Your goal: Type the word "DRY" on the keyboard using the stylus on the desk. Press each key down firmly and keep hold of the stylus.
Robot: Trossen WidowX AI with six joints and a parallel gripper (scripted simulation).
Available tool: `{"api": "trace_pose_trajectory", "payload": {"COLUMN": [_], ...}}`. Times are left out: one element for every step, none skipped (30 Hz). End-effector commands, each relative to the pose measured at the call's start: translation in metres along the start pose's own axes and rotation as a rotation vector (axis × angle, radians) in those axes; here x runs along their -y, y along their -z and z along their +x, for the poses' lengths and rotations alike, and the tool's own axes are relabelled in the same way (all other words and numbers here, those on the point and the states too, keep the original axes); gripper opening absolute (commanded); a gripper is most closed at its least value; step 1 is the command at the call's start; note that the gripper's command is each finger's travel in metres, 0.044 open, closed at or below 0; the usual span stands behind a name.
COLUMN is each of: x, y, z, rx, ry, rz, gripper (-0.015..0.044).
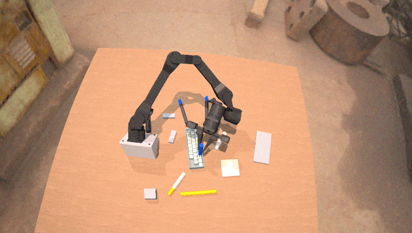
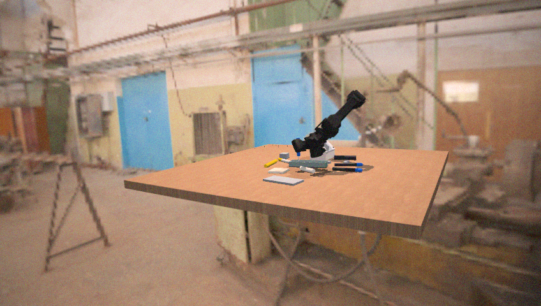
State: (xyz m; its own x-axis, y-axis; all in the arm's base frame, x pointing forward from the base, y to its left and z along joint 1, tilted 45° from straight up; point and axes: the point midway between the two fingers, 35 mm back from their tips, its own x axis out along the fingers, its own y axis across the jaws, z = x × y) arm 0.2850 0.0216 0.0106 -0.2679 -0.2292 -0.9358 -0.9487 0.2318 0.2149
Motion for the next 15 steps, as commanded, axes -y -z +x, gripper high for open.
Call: {"api": "trace_pose_trajectory", "payload": {"x": [0.0006,0.0009,0.0012,0.0013,0.0013,0.0013,0.0013,0.0013,0.0013,0.0013,0.0013,0.0013,0.0013,0.0013,0.0013], "y": [-0.002,-0.0022,-0.0025,-0.0026,-0.0023,-0.0025,-0.0028,-0.0032,-0.0038,-0.0043,-0.0046,-0.0048,-0.005,-0.0054,-0.0056], "z": [-0.0004,-0.0008,-0.0012,-0.0014,-0.0015,-0.0015,-0.0013,-0.0011,-0.0007,-0.0004,-0.0002,-0.0002,0.0,0.0002,0.0003], "rx": [0.006,0.006,0.006,0.006,0.006,0.006,0.006,0.006,0.006,0.006,0.006,0.006,0.006,0.006,0.006], "ry": [0.001,0.001,0.001,0.001,0.001,0.001,0.001,0.001,0.001,0.001,0.001,0.001,0.001,0.001,0.001], "rz": [0.003,0.003,0.003,0.003,0.003,0.003,0.003,0.003,0.003,0.003,0.003,0.003,0.003,0.003,0.003], "gripper": [0.0081,0.0081,0.0081,0.0081,0.0081,0.0081,0.0081,0.0081,0.0081,0.0081,0.0081,0.0081,0.0081,0.0081,0.0081]}}
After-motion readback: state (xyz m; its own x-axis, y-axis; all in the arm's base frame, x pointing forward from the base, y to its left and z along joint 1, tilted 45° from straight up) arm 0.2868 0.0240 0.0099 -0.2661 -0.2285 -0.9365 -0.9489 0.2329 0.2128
